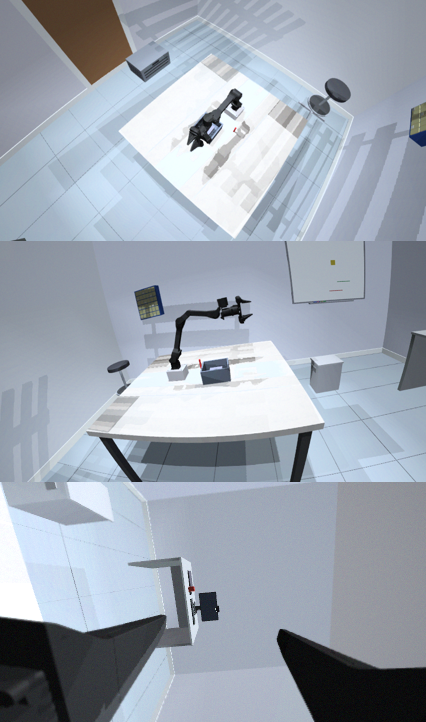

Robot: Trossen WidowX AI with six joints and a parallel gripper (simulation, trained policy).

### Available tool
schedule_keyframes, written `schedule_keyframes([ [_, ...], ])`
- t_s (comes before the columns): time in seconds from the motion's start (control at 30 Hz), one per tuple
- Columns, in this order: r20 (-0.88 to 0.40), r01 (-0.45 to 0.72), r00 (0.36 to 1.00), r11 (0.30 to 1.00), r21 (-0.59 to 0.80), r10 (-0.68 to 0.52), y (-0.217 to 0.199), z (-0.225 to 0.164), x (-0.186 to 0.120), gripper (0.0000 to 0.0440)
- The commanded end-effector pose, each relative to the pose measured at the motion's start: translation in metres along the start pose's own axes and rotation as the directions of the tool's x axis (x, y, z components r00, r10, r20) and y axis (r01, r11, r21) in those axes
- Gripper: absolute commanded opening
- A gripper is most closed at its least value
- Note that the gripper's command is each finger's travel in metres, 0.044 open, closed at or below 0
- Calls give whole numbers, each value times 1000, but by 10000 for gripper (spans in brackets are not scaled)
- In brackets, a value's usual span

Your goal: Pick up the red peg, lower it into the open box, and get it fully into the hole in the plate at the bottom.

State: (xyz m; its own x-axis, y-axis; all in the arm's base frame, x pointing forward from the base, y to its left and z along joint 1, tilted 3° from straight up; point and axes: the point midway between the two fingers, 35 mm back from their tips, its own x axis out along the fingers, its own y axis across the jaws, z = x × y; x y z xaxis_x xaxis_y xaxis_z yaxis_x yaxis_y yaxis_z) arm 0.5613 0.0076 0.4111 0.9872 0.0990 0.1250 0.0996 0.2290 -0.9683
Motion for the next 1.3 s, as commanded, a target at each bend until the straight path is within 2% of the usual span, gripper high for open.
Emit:
schedule_keyframes([
  [0.0, -20, -72, 997, 991, 110, 75, 14, 3, -7, 440],
  [0.3, -60, -230, 962, 908, 349, 266, 57, 6, -23, 440],
  [0.67, -90, -337, 868, 712, 616, 489, 106, 16, -55, 440],
  [0.97, -103, -332, 753, 509, 794, 650, 143, 28, -91, 440],
  [1.27, -111, -235, 608, 312, 920, 786, 174, 42, -134, 440],
])
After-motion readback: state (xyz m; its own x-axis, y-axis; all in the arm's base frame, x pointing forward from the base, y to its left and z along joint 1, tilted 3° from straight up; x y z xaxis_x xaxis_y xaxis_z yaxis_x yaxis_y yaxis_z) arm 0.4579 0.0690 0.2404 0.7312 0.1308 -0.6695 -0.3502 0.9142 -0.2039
